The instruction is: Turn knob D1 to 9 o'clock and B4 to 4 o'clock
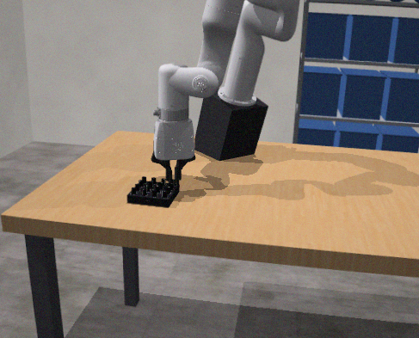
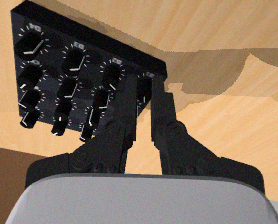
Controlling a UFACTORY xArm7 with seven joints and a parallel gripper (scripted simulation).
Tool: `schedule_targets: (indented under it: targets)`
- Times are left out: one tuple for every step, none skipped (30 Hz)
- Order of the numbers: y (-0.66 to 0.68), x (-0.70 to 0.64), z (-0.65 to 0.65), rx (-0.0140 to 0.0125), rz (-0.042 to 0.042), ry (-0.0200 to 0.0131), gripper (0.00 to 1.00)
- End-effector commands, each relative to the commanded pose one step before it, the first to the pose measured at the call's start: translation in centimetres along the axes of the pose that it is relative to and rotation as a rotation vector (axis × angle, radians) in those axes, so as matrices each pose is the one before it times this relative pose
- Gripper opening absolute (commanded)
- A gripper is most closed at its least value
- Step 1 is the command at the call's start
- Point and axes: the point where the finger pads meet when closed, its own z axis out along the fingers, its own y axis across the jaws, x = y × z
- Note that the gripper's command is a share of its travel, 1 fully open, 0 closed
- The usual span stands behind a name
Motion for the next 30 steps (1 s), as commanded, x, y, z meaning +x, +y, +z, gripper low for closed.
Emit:
schedule_targets:
  targets:
    - [-0.111, -0.057, -0.081, 0.00561, -0.07485, -0.0079, 0.08]
    - [0.0, 0.0, 0.0, 0.0, -0.0252, 0.0, 0.08]
    - [0.0, 0.0, 0.0, 0.0, -0.02557, 0.0, 0.08]
    - [0.0, 0.0, 0.0, 0.0, -0.02591, 0.0, 0.08]
    - [0.0, 0.0, 0.0, 0.0, -0.02621, 0.0, 0.08]
    - [0.0, 0.0, 0.0, 0.0, -0.02648, 0.0, 0.08]
    - [0.0, 0.0, 0.0, 0.0, -0.0267, 0.0, 0.08]
    - [0.0, 0.0, 0.0, 0.0, -0.02688, 0.0, 0.08]
    - [0.0, 0.0, 0.0, 0.0, -0.02703, 0.0, 0.08]
    - [0.0, 0.0, 0.0, 0.0, -0.02713, 0.0, 0.08]
    - [0.0, 0.0, 0.0, 0.0, -0.02719, 0.0, 0.08]
    - [0.0, 0.0, 0.0, 0.0, -0.02721, 0.0, 0.08]
    - [0.0, 0.0, 0.0, 0.0, -0.02719, 0.0, 0.08]
    - [0.0, 0.0, 0.0, 0.0, 0.0, 0.0, 0.08]
    - [0.0, 0.0, 0.0, 0.0, 0.0, 0.0, 0.08]
    - [0.0, 0.0, 0.0, 0.0, -0.02713, 0.0, 0.08]
    - [0.0, 0.0, 0.0, 0.0, -0.02703, 0.0, 0.08]
    - [0.0, 0.0, 0.0, 0.0, -0.02688, 0.0, 0.08]
    - [0.0, 0.0, 0.0, 0.0, -0.0267, 0.0, 0.08]
    - [0.0, 0.0, 0.0, 0.0, -0.02648, 0.0, 0.08]
    - [0.0, 0.0, 0.0, 0.0, -0.02621, 0.0, 0.08]
    - [0.0, 0.0, 0.0, 0.0, -0.02591, 0.0, 0.08]
    - [0.0, 0.0, 0.0, 0.0, -0.02557, 0.0, 0.08]
    - [0.0, 0.0, 0.0, 0.0, -0.0252, 0.0, 0.08]
    - [0.0, 0.0, 0.0, 0.0, -0.02478, 0.0, 0.08]
    - [0.0, 0.0, 0.0, 0.0, -0.02434, 0.0, 0.08]
    - [0.0, 0.0, 0.0, 0.0, -0.02385, 0.0, 0.08]
    - [0.0, 0.0, 0.0, 0.0, -0.02334, 0.0, 0.08]
    - [0.0, 0.0, 0.0, 0.0, -0.02279, 0.0, 0.08]
    - [0.0, 0.0, 0.0, 0.0, -0.02221, 0.0, 0.08]
